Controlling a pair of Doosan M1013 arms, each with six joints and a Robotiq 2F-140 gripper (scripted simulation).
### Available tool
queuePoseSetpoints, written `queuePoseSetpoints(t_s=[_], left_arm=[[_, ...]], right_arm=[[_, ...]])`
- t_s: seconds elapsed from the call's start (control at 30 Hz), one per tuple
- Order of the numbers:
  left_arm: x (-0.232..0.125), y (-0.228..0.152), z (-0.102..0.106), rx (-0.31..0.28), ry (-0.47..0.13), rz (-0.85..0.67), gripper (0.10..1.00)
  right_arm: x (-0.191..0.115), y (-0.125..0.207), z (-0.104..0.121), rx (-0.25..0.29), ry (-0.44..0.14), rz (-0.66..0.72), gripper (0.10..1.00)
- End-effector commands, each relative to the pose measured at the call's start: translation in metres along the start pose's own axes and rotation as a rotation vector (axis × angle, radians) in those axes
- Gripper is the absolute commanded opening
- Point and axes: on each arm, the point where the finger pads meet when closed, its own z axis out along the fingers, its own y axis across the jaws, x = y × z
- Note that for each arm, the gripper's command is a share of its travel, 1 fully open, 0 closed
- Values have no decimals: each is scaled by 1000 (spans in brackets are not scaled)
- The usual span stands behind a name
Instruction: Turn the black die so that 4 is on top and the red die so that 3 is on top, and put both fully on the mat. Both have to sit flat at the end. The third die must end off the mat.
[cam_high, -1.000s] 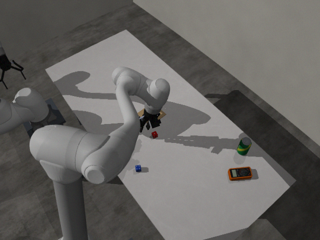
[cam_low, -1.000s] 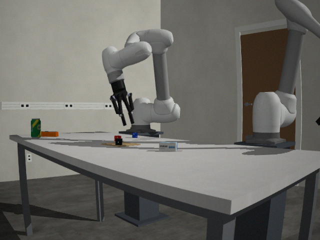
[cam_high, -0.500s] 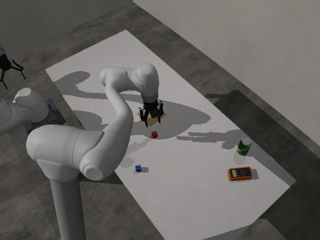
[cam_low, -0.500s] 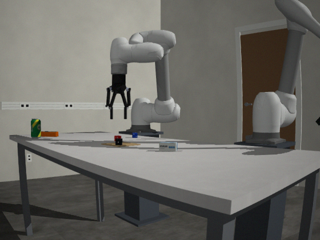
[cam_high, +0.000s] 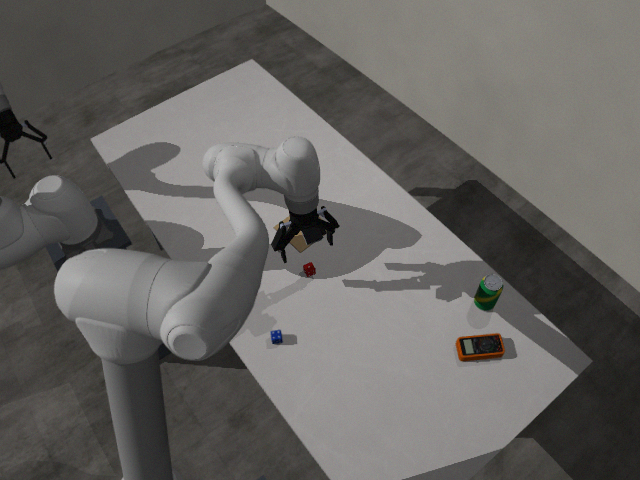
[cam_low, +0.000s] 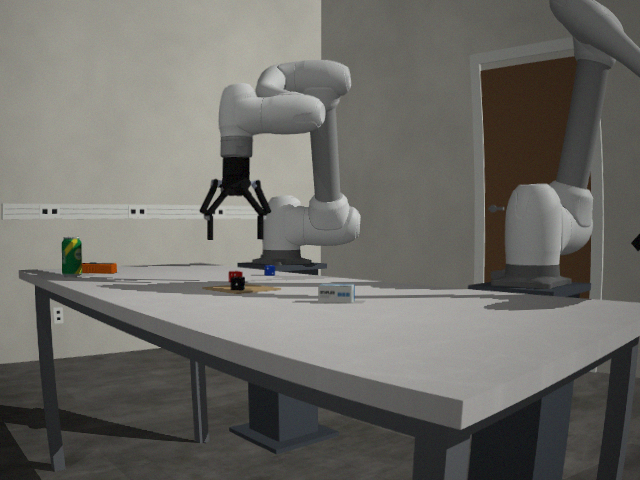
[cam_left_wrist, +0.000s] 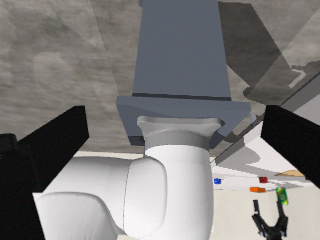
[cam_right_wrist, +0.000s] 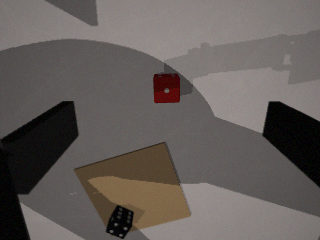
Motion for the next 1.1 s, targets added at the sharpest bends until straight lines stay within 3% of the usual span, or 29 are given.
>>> queuePoseSetpoints(t_s=[0.0,0.03,1.07], left_arm=[[0,0,0,0,1,0,1000],[0,0,0,0,1,0,1000],[0,0,0,0,1,0,1000]], right_arm=[[2,0,4,1,-3,-12,1000],[2,0,4,1,-3,-12,351],[2,0,7,1,-3,-12,351]])
